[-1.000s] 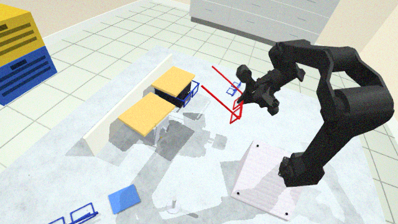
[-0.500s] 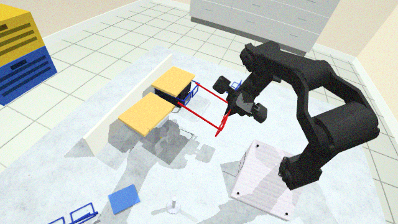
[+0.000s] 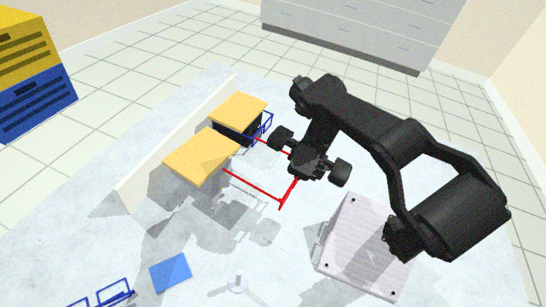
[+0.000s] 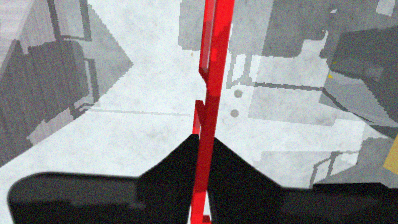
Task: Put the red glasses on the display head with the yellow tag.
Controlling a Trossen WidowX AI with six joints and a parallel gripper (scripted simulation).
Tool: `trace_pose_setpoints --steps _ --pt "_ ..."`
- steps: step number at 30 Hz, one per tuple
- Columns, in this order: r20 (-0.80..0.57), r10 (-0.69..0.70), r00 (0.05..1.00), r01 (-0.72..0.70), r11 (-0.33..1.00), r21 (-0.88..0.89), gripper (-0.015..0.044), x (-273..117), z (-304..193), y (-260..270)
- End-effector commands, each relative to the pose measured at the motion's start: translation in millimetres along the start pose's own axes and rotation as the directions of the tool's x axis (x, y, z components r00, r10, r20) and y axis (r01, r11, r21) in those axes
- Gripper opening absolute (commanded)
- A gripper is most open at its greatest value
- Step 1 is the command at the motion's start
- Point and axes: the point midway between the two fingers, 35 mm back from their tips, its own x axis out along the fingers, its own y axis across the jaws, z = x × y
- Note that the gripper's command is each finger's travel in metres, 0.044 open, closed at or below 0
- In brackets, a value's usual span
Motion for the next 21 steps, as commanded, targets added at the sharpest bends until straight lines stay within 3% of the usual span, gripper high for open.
trace_pose_setpoints --steps 1,10,21 --pt "-0.038 0.055 0.998 -0.054 0.998 0.027 0.0 8.9 16.8 0.7" --pt "-0.07 0.082 0.994 -0.079 0.996 0.045 0.0 17.1 28.7 1.9" --pt "-0.095 -0.058 0.994 0.062 0.998 0.033 0.0 24.8 27.5 3.1"
